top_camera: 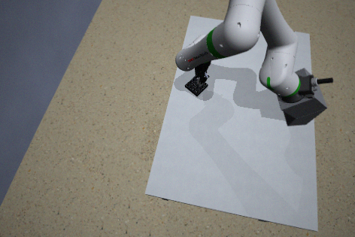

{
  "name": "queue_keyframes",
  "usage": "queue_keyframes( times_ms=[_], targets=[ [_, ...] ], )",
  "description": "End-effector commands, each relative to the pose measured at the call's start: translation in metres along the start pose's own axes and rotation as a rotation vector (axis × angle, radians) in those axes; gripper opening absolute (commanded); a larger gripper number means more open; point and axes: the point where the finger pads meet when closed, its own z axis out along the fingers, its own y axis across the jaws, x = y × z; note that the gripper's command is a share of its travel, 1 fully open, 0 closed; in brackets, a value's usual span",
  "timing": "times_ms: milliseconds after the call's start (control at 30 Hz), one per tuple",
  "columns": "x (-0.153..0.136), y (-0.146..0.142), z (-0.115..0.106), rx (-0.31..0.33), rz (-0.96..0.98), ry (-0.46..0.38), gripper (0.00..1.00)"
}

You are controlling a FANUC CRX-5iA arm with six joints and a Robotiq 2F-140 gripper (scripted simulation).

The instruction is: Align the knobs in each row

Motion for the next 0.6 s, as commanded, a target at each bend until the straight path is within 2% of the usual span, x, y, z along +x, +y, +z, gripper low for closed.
queue_keyframes(
  times_ms=[0, 67, 100, 567],
  targets=[
    [0.0000, 0.0002, -0.0001, 0.000, 0.000, 0.000, 0.12],
    [0.0000, 0.0002, -0.0001, 0.000, 0.000, 0.000, 0.12],
    [0.0000, 0.0002, -0.0001, 0.000, 0.000, 0.000, 0.05],
    [0.0000, 0.0002, -0.0001, 0.000, 0.000, 0.000, 0.05]
  ],
)
